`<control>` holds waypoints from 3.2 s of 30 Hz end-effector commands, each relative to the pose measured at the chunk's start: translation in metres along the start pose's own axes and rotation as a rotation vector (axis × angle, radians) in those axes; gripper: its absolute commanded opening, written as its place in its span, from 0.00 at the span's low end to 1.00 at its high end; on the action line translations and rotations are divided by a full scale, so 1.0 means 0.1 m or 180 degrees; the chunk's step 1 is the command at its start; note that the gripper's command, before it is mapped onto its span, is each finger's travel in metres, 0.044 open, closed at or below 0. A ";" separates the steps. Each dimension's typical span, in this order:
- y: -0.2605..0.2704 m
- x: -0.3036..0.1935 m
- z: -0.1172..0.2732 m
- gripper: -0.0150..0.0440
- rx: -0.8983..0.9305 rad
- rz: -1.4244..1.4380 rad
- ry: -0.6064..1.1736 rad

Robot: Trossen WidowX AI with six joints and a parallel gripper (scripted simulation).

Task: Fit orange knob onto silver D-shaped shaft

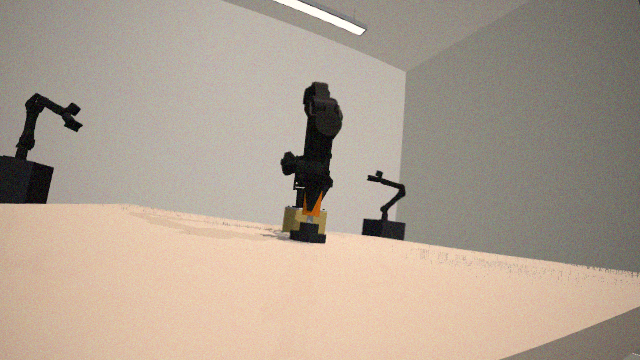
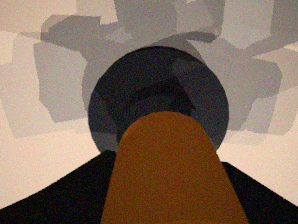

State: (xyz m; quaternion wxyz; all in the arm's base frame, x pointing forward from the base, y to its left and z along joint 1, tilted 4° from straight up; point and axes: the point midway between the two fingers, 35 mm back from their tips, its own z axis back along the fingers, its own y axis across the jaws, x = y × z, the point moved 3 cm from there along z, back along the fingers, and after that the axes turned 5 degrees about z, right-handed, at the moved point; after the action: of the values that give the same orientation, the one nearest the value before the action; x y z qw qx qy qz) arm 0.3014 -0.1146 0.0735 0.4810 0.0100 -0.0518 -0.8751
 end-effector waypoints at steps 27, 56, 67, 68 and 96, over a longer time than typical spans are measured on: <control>-0.01 0.00 -0.02 0.25 -0.0008 0.0111 0.0008; 0.04 -0.01 0.03 0.25 -0.0006 0.0172 0.0008; 0.07 -0.01 0.00 0.25 -0.0005 0.0172 0.0008; 0.07 -0.01 0.00 0.25 -0.0005 0.0172 0.0008; 0.00 0.00 0.01 0.25 -0.0007 0.0339 0.0008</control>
State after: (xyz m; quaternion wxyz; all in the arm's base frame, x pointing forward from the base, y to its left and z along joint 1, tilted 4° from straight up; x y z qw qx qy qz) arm 0.3018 -0.1145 0.0761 0.5243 0.0067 -0.0508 -0.8500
